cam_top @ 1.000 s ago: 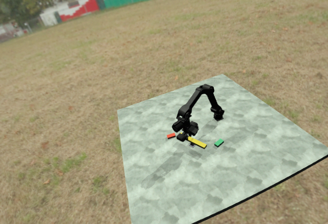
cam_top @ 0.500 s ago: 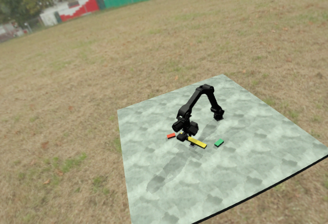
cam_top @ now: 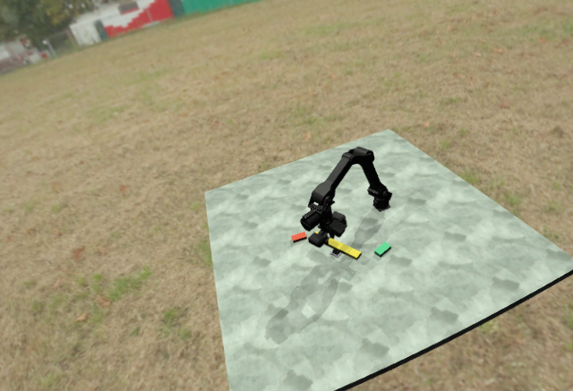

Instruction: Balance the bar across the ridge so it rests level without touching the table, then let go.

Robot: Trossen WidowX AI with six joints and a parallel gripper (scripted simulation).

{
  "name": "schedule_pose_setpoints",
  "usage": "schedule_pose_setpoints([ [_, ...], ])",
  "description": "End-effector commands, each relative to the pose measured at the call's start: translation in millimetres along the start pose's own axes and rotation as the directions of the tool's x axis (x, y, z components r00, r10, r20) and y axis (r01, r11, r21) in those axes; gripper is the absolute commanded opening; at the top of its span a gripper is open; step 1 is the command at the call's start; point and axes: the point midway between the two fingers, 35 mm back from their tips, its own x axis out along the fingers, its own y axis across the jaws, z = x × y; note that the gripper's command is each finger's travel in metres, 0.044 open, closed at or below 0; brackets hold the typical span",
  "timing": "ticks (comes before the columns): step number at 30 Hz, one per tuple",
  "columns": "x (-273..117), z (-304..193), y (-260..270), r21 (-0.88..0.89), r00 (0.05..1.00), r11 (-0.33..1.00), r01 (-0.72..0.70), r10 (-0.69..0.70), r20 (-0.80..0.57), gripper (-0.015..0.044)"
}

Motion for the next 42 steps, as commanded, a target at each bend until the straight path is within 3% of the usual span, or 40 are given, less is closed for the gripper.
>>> schedule_pose_setpoints([
  [1, 0.0, 0.0, 0.0, 0.0, 1.0, 1.0, 0.0, 0.0, 0.0, 0.0169],
  [37, 0.0, 0.0, 0.0, 0.0, 1.0, 1.0, 0.0, 0.0, 0.0, 0.0185],
  [42, 0.0, 0.0, 0.0, 0.0, 1.0, 1.0, 0.0, 0.0, 0.0, 0.0316],
])
